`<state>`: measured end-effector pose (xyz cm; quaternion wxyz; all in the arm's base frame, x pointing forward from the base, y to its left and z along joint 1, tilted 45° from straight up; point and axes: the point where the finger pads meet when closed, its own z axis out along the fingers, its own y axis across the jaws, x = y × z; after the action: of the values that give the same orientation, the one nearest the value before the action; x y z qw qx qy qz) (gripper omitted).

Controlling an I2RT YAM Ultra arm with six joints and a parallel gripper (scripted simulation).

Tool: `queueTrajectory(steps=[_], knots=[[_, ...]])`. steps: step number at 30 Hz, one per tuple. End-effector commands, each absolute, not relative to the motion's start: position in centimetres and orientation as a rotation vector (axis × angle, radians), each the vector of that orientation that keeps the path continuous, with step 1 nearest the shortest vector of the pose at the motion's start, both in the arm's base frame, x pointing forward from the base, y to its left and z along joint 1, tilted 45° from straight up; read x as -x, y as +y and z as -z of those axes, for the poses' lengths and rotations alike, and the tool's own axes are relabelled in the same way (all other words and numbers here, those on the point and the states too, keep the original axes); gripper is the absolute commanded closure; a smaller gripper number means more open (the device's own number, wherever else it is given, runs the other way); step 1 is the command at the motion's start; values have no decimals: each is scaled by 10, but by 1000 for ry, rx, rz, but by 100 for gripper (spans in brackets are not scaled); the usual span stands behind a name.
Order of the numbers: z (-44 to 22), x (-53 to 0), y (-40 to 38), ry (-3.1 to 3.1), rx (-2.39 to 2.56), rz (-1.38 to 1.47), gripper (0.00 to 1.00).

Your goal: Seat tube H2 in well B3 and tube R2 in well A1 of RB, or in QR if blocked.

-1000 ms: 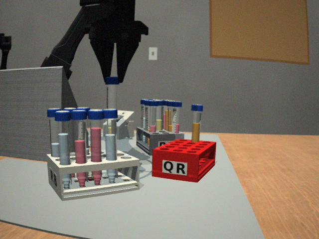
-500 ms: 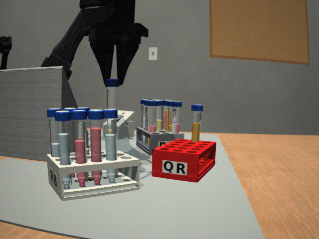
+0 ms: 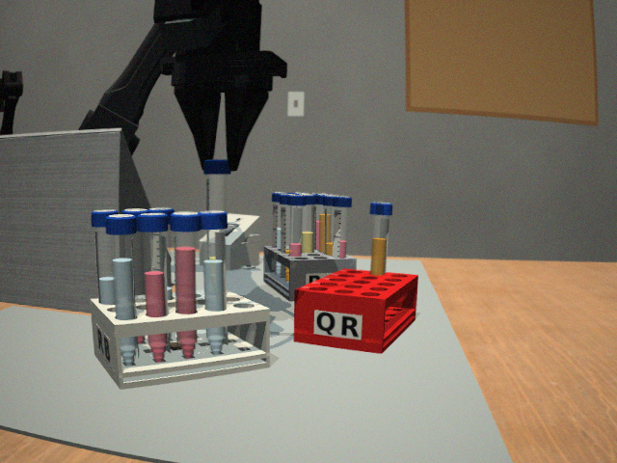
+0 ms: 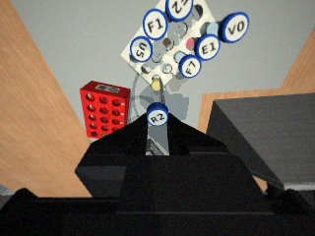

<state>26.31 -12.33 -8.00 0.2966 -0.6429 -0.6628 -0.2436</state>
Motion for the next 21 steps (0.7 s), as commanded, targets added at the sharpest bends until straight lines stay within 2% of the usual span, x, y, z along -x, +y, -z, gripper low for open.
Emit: queueTrajectory(steps=[1, 21], knots=[[84, -266, -122, -1757, 1721, 658, 100], [90, -263, -114, -1752, 1717, 655, 100]])
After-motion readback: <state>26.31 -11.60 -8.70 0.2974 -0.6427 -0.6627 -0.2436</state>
